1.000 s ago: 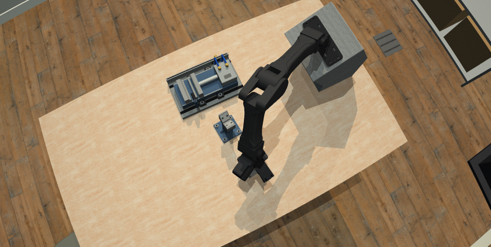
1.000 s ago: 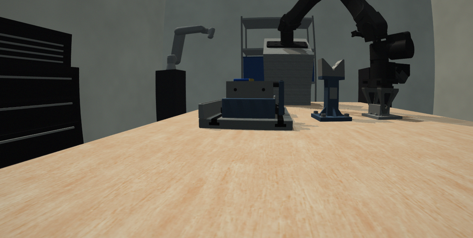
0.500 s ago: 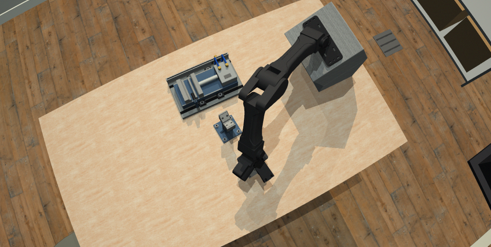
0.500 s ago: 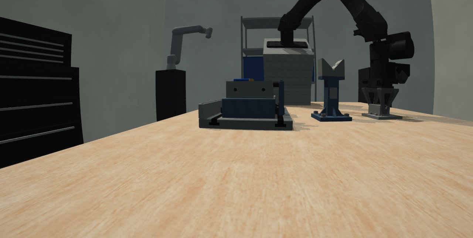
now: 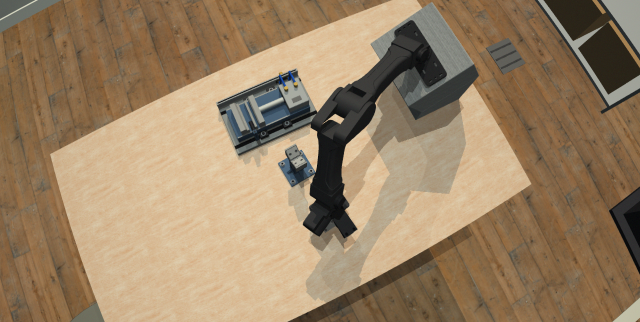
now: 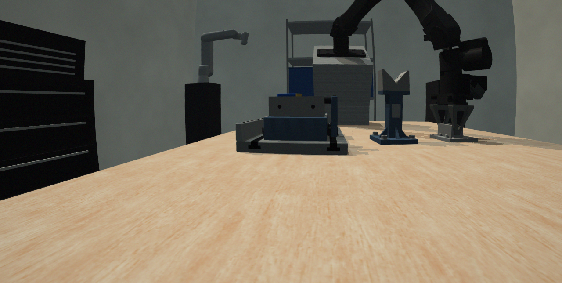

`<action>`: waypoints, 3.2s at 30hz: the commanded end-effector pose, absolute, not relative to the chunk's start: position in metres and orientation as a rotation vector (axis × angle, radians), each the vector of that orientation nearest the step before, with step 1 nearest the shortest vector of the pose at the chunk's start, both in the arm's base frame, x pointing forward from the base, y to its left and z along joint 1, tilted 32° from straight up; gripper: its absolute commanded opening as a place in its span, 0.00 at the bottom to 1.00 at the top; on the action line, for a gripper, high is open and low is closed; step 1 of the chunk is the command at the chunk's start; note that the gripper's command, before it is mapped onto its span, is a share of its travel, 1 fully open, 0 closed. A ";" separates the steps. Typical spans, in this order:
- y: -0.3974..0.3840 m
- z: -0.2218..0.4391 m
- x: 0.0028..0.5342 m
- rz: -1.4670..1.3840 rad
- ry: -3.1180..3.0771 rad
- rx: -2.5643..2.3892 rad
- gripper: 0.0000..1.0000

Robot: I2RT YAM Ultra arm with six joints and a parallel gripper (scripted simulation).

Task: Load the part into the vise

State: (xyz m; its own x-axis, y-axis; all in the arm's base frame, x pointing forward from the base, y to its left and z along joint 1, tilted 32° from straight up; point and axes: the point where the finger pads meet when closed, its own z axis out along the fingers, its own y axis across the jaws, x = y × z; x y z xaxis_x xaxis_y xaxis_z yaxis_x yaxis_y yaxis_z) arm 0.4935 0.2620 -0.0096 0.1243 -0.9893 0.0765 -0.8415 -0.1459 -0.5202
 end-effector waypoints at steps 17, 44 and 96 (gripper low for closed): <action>0.267 0.004 0.486 -0.573 1.760 -2.063 0.00; 0.267 0.057 0.455 -0.584 1.760 -2.051 0.00; 0.267 0.191 0.377 -0.579 1.746 -2.023 0.00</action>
